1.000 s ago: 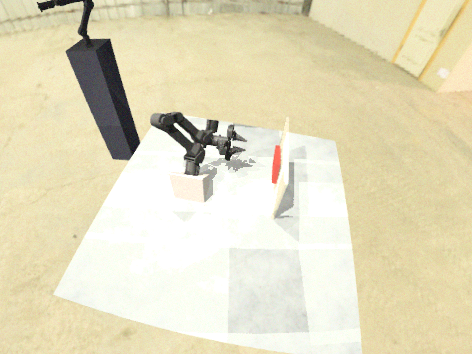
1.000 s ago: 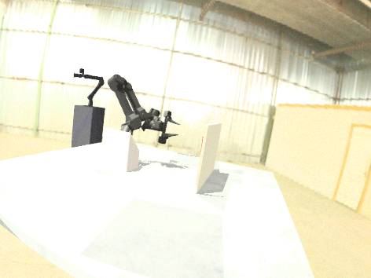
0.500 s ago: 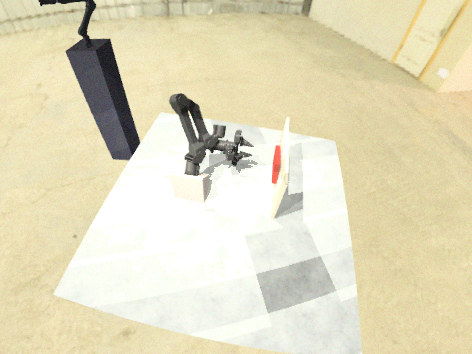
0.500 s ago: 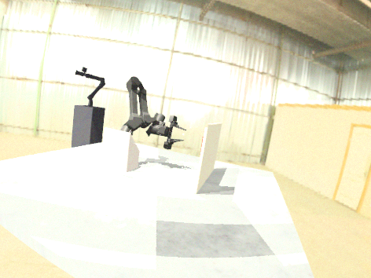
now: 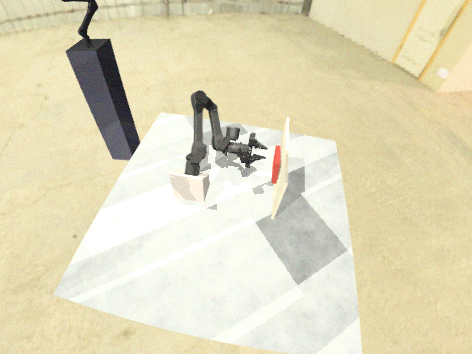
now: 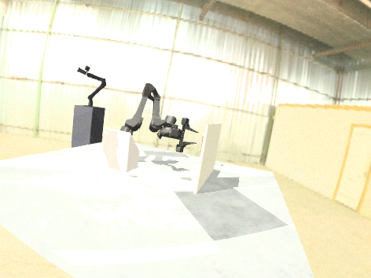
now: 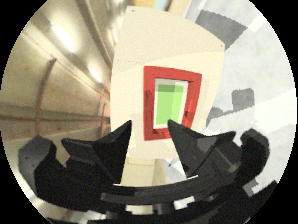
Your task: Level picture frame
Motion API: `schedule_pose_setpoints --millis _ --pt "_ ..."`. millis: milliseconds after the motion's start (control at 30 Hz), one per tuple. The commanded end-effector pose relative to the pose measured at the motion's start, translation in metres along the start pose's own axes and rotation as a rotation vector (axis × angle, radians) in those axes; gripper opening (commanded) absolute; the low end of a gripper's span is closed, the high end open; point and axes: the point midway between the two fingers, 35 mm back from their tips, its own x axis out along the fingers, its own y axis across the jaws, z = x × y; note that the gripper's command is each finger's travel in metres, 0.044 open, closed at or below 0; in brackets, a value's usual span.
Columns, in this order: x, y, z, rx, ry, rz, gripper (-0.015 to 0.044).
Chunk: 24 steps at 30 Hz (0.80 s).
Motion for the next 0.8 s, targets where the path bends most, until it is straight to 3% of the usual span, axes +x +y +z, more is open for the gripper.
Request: schedule_pose_setpoints --millis 0,767 --pt "0.0127 -0.0007 0.0017 0.002 0.007 0.000 0.0260" --pt "0.0195 -0.0006 0.0011 0.002 0.007 0.000 0.0260"
